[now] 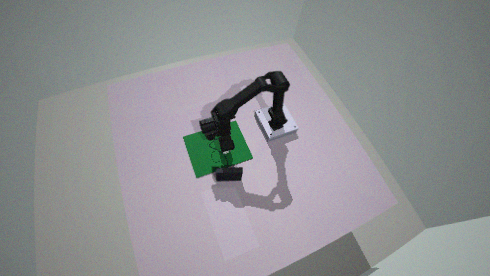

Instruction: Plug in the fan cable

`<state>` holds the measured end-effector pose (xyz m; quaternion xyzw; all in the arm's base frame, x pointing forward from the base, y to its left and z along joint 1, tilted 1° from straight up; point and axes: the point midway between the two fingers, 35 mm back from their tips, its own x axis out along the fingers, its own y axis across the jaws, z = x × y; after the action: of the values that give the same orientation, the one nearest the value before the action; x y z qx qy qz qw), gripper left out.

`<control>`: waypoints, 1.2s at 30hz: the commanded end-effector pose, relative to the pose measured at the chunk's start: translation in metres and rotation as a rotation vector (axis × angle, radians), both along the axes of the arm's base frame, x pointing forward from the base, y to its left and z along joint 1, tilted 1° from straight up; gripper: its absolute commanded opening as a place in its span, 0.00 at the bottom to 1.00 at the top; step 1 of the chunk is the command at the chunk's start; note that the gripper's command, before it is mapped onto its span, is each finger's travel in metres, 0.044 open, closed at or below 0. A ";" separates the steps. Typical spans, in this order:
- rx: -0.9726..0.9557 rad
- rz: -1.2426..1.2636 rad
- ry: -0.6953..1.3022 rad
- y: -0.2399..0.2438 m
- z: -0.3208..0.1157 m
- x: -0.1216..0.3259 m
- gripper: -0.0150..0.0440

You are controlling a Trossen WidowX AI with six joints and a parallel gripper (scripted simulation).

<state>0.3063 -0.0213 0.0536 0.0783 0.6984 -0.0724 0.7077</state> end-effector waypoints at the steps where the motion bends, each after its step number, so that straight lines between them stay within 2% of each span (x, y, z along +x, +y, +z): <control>1: -0.001 0.150 0.000 0.016 0.000 0.000 0.25; 7: -0.001 0.303 -0.002 0.033 0.000 -0.001 0.25; 36: -0.001 0.307 -0.001 0.033 0.001 -0.007 0.25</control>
<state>0.3007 0.0119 0.0549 -0.0292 0.7011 0.0343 0.7116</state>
